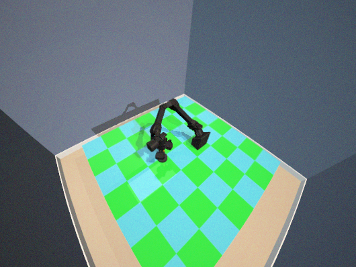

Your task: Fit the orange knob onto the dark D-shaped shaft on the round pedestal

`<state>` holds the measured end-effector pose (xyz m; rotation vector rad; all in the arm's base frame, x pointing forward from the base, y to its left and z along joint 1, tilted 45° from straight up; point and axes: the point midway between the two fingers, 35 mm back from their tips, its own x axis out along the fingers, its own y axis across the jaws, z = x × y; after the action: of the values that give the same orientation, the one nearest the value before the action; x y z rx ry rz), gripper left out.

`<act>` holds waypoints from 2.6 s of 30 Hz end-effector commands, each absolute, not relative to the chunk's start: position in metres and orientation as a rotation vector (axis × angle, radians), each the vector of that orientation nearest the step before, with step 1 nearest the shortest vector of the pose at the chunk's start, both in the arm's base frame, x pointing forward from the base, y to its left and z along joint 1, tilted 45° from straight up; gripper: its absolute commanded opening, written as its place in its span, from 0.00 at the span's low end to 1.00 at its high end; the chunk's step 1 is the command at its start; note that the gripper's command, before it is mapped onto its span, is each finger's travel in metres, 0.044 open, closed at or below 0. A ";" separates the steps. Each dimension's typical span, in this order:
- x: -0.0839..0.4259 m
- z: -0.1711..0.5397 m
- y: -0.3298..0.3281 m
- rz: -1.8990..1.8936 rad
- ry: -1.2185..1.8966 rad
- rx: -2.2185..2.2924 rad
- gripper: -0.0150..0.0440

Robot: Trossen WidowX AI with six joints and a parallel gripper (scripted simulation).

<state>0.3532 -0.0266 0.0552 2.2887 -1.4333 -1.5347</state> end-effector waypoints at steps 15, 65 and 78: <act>0.354 0.054 -0.028 -1.583 -1.253 2.197 0.25; 0.353 0.054 -0.029 -1.632 -1.035 2.067 0.25; 0.354 0.054 -0.028 -1.632 -1.035 2.067 0.25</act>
<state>0.3532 -0.0285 0.0534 2.0672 -1.0357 -1.6367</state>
